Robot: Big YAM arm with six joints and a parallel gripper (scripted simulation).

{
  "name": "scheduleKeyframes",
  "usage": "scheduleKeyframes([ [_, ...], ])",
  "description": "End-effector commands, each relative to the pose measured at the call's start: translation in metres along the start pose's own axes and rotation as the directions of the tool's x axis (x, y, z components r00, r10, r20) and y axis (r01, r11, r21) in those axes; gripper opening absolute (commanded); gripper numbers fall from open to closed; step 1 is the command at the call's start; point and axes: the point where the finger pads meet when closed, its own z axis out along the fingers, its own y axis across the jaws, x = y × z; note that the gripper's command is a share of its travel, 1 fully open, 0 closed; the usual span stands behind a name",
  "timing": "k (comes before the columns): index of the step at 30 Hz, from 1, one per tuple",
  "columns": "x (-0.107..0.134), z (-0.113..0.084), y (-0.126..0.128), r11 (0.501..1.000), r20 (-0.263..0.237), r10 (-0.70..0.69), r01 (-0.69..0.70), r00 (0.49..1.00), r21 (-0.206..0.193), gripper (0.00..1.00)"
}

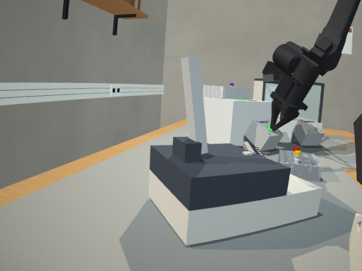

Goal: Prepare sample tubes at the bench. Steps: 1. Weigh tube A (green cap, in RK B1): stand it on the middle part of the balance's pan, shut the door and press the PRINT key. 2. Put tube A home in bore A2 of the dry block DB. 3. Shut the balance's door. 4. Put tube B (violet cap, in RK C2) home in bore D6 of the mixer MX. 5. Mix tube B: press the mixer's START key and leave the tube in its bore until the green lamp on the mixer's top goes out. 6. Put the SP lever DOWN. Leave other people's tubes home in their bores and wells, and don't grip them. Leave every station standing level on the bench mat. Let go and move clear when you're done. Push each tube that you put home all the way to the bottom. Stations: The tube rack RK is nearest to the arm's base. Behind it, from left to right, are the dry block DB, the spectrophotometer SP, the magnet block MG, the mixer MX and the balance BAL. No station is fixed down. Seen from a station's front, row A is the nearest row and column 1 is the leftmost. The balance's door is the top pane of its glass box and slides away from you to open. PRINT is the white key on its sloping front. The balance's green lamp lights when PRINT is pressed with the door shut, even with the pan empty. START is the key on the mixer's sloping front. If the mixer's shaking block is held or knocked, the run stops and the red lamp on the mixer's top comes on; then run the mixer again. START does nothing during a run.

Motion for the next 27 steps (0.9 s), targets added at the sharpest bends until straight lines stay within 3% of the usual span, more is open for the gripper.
scheduleKeyframes([
  [1,-0.016,0.01,-0.001,1.0,0.02,0.022,-0.022,1.0,0.007,0.0],
  [20,-0.016,0.01,-0.001,1.0,0.02,0.022,-0.022,1.0,0.007,0.0],
  [27,-0.02,-0.005,0.004,1.0,0.028,0.027,-0.026,0.999,-0.007,0.0],
])
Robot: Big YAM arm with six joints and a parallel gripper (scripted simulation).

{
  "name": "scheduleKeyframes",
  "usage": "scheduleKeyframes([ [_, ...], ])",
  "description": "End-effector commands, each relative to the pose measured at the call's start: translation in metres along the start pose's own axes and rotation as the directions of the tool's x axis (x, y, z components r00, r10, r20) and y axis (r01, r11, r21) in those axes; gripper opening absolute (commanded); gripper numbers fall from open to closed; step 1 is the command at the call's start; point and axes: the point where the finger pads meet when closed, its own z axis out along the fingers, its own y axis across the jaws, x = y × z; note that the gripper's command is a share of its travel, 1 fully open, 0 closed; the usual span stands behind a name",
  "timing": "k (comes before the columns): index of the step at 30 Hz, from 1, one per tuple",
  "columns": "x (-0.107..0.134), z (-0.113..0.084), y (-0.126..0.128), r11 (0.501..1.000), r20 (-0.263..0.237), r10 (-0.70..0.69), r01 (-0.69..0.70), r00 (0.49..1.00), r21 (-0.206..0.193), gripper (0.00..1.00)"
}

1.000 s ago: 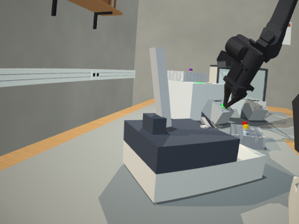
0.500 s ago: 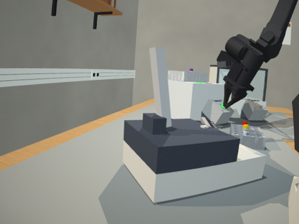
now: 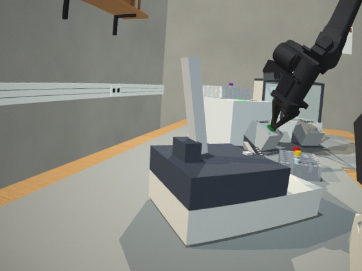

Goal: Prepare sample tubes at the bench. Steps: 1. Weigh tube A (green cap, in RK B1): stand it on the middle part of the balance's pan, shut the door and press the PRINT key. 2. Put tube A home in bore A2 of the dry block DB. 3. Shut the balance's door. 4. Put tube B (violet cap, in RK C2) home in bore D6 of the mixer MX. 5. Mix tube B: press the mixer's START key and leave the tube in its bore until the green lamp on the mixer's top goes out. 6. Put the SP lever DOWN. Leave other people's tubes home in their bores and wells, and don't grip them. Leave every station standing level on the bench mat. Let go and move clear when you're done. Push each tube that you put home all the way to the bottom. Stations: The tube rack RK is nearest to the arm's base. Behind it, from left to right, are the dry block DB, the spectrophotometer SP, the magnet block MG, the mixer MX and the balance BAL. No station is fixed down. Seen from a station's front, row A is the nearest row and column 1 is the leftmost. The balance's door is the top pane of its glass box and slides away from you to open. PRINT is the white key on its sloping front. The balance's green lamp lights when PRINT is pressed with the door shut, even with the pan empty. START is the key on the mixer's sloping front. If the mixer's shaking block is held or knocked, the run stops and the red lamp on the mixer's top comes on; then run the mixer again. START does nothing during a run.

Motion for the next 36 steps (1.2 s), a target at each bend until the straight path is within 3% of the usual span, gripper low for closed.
scheduleKeyframes([
  [1,-0.017,-0.002,0.003,1.0,0.026,0.026,-0.026,0.999,-0.008,0.0],
  [7,-0.003,-0.014,0.002,1.0,0.008,0.011,-0.011,1.0,-0.007,0.0],
  [17,-0.003,-0.028,0.002,1.0,0.007,0.011,-0.011,1.0,-0.007,0.0],
  [18,-0.015,-0.029,0.003,1.0,0.024,0.025,-0.024,0.999,-0.008,0.0],
  [36,-0.026,-0.057,0.004,0.999,0.037,0.039,-0.039,0.999,-0.012,0.0],
])
